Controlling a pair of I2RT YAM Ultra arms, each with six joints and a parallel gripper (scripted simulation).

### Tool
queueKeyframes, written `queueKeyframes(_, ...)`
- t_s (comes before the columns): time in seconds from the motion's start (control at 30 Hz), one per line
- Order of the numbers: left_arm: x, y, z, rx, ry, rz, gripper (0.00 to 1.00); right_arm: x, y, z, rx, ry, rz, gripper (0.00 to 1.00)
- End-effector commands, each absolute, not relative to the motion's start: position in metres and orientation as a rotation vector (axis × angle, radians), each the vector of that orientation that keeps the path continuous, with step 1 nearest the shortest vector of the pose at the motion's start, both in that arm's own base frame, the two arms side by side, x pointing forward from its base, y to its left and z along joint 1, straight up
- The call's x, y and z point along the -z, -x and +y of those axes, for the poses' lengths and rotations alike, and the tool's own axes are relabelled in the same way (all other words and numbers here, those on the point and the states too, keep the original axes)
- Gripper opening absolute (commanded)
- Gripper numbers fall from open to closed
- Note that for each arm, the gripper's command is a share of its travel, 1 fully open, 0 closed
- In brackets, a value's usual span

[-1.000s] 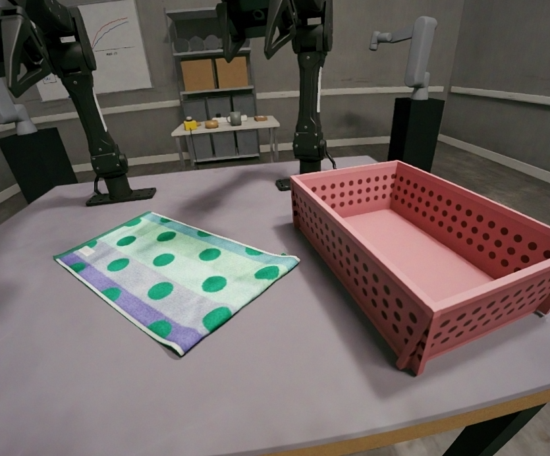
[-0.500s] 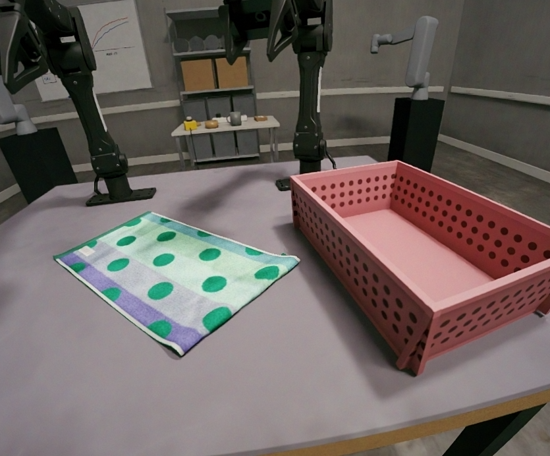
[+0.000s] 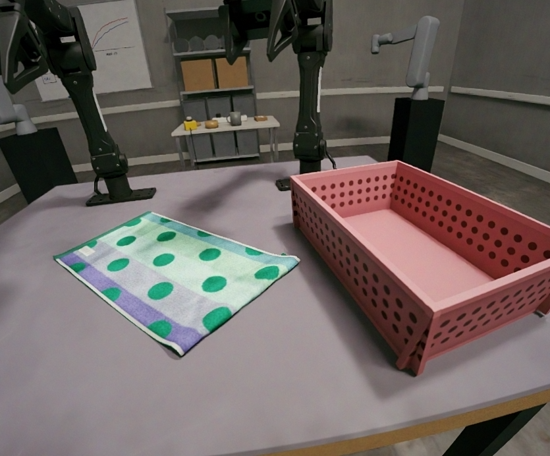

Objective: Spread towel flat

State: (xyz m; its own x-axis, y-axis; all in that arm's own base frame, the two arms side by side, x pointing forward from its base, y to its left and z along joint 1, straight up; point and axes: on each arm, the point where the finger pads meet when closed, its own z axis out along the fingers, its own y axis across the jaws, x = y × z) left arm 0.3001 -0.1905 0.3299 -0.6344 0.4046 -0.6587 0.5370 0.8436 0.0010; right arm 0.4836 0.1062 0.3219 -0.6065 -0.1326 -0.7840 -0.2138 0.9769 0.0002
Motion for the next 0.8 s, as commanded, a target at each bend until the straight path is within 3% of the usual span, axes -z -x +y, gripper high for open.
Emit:
queueKeyframes(0.0, -0.333, -0.295, -0.182, 0.252, -0.658, 2.344, 0.64, -0.353, -0.485, 0.105, -0.123, 0.232, 2.145, 0.64)
queueKeyframes(0.47, -0.333, -0.295, -0.182, 0.252, -0.658, 2.344, 0.64, -0.353, -0.485, 0.105, -0.123, 0.232, 2.145, 0.64)
queueKeyframes(0.5, -0.325, -0.297, -0.189, 0.253, -0.633, 2.346, 0.34, -0.332, -0.472, 0.106, -0.123, 0.279, 2.218, 0.34)
queueKeyframes(0.77, -0.263, -0.304, -0.197, 0.205, -0.416, 2.495, 0.34, -0.295, -0.432, 0.114, -0.116, 0.475, 2.353, 0.34)
